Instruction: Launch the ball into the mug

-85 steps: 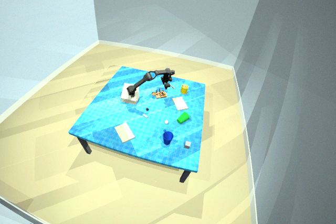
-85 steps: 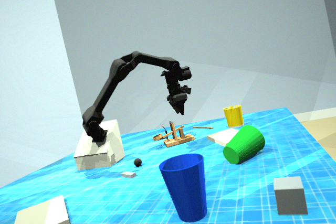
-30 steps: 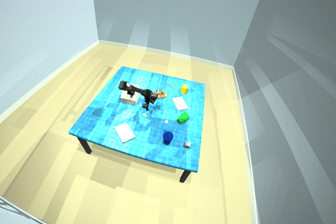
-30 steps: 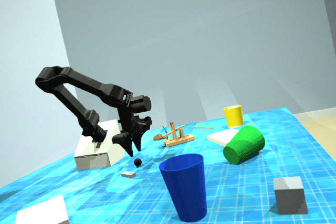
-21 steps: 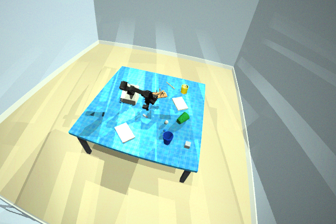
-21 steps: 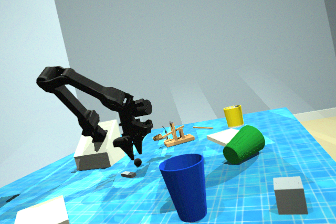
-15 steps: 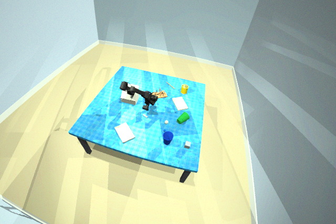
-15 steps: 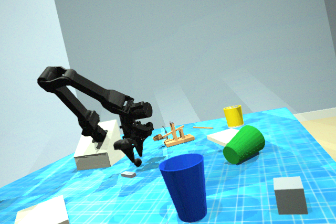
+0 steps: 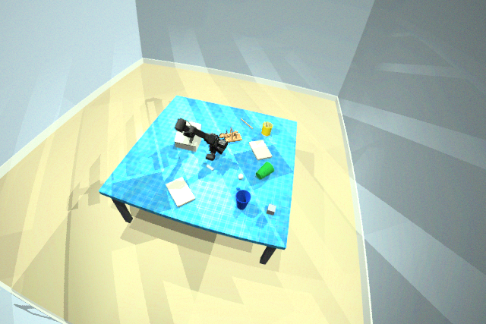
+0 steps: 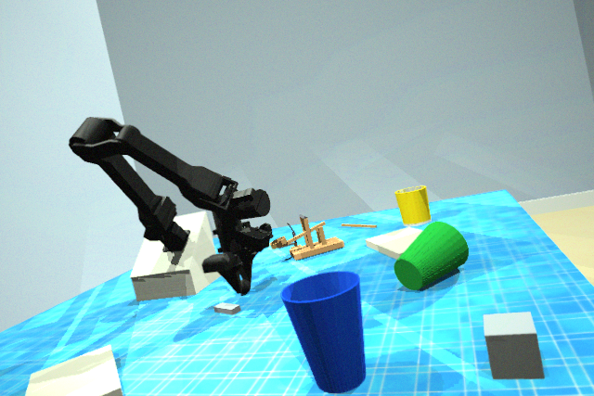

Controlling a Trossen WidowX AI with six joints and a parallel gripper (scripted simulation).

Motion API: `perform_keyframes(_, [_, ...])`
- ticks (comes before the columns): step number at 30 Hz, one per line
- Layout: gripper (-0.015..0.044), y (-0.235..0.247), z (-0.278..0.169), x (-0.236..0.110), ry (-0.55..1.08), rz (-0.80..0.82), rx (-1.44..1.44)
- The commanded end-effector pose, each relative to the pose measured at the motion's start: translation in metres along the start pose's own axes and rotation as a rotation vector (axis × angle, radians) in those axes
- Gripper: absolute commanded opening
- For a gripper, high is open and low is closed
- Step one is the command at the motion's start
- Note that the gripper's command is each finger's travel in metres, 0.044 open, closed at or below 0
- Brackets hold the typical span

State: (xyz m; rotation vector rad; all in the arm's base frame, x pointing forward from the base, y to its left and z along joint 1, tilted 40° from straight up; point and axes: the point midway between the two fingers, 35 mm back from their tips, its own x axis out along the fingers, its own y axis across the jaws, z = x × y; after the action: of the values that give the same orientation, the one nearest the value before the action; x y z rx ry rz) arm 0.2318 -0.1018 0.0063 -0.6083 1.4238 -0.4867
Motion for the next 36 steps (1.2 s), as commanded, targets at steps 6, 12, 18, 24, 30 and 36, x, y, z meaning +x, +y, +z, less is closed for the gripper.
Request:
perform_keyframes(6, [0.0103, 0.001, -0.001, 0.001, 0.0, 0.003, -0.004])
perform_keyframes(12, [0.0, 0.002, 0.004, -0.012, -0.001, 0.009, -0.004])
perform_keyframes(18, [0.0, 0.004, 0.012, -0.044, -0.001, 0.018, -0.003])
perform_keyframes(24, [0.0, 0.004, 0.015, -0.08, 0.0, 0.019, -0.003])
perform_keyframes(30, [0.0, 0.001, 0.012, -0.114, 0.0, 0.013, -0.004])
perform_keyframes(36, [0.0, 0.0, 0.01, -0.125, 0.0, 0.009, -0.004])
